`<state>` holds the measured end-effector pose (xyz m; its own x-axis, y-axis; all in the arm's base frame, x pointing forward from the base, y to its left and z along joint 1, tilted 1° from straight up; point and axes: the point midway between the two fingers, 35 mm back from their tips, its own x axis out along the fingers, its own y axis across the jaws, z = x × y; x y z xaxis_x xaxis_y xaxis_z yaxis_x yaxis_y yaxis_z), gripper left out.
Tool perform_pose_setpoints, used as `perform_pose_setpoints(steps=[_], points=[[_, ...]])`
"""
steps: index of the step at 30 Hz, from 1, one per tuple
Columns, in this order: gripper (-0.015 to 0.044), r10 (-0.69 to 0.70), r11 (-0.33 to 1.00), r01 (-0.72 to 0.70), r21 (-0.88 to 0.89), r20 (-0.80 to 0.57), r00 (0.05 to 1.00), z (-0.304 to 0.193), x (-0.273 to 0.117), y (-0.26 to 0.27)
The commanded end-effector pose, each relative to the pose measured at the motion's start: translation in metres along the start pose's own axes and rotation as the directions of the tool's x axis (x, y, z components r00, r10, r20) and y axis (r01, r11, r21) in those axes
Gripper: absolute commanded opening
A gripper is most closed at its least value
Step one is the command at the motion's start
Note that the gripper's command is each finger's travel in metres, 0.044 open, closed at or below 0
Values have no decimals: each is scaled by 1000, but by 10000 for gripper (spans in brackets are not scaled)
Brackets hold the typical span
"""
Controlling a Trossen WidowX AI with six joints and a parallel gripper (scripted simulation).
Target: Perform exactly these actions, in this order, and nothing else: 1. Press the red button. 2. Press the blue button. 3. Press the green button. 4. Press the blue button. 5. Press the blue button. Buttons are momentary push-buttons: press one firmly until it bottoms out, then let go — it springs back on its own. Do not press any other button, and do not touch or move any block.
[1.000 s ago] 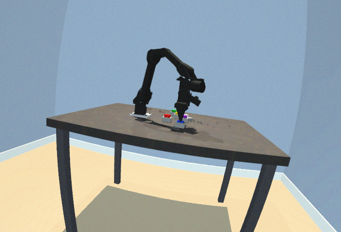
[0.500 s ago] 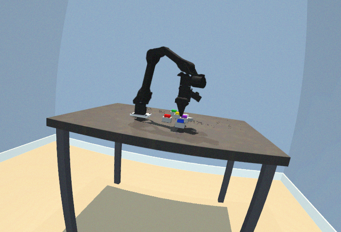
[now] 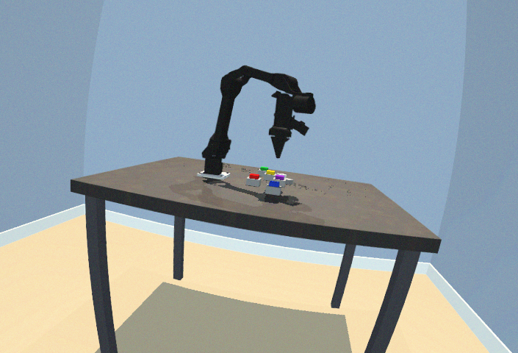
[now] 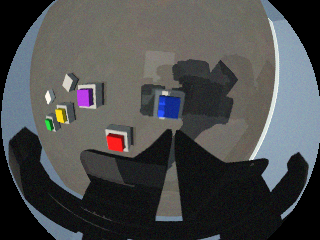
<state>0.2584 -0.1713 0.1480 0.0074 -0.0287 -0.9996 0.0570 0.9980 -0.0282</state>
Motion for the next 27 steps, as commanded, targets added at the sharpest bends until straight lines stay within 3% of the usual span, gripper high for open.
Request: perform_pose_setpoints(steps=[1,14,27], points=[[20,1,1000,-1,-1,1,1000,0,-8,3],[20,26,1000,-26,-2,26,999,24,-12,183],[20,35,999,-35,-1,-2,999,-61,-13,335]])
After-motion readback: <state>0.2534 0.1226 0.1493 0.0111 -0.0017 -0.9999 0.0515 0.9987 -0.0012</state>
